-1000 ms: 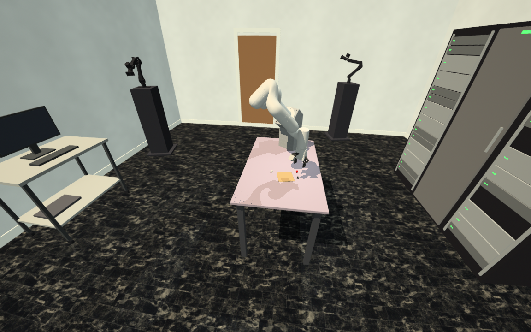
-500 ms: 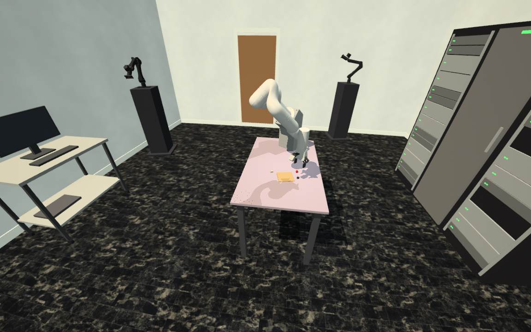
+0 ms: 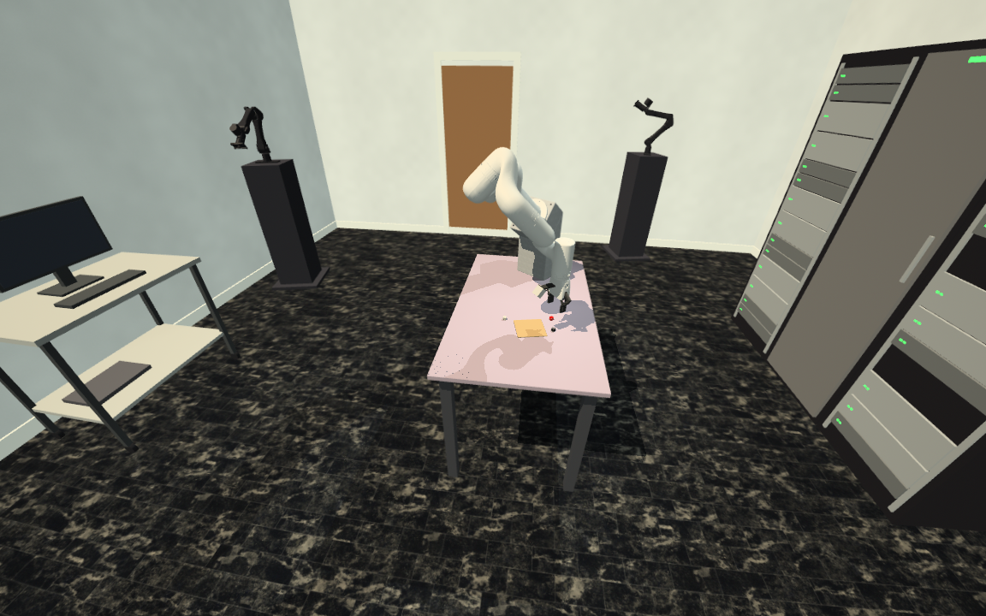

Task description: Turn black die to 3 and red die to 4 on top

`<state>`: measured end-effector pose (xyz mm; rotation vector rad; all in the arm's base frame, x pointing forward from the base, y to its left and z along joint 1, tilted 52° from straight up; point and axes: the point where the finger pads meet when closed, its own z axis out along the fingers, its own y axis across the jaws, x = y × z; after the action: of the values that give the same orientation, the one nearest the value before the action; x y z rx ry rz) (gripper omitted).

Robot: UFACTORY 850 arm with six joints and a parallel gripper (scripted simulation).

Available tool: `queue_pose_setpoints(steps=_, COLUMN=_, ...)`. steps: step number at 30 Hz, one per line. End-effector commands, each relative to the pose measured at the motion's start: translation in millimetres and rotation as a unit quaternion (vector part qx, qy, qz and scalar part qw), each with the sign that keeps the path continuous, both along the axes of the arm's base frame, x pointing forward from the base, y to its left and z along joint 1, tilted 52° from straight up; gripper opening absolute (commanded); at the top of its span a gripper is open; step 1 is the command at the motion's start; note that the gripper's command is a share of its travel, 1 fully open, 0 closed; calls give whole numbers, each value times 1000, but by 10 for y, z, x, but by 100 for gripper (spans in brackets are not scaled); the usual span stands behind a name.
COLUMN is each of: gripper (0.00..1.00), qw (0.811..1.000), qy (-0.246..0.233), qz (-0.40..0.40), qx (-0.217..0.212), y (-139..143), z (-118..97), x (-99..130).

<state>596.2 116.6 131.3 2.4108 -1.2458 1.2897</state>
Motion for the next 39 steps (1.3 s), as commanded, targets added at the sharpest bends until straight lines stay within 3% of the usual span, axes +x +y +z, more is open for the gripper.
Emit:
queue_pose_setpoints(steps=1, gripper=100, qw=996, qy=-44, qz=-51, qx=55, y=-6, z=-16, x=19)
queue_pose_setpoints(steps=7, gripper=100, qw=984, qy=-86, qz=-108, qx=114, y=-17, z=-37, x=39)
queue_pose_setpoints(steps=10, gripper=100, qw=984, qy=-86, qz=-108, qx=114, y=-17, z=-37, x=39)
queue_pose_setpoints(steps=12, gripper=100, qw=970, qy=-116, qz=-149, qx=155, y=-26, z=-53, x=53)
queue_pose_setpoints(steps=20, gripper=100, qw=937, qy=-164, qz=-214, qx=220, y=-39, z=-78, x=76)
queue_pose_setpoints(steps=24, gripper=100, qw=909, qy=-195, qz=-256, qx=264, y=-49, z=-95, x=92)
queue_pose_setpoints(steps=27, gripper=100, qw=908, qy=-197, qz=-258, qx=266, y=-49, z=-96, x=93)
queue_pose_setpoints(steps=29, gripper=100, qw=878, qy=-224, qz=-295, qx=303, y=-58, z=-112, x=106)
queue_pose_setpoints(steps=31, gripper=100, qw=871, qy=-230, qz=-303, qx=311, y=-60, z=-115, x=109)
queue_pose_setpoints(steps=38, gripper=100, qw=805, qy=-277, qz=-366, qx=375, y=-76, z=-144, x=134)
queue_pose_setpoints(steps=39, gripper=100, qw=804, qy=-277, qz=-367, qx=376, y=-76, z=-145, x=135)
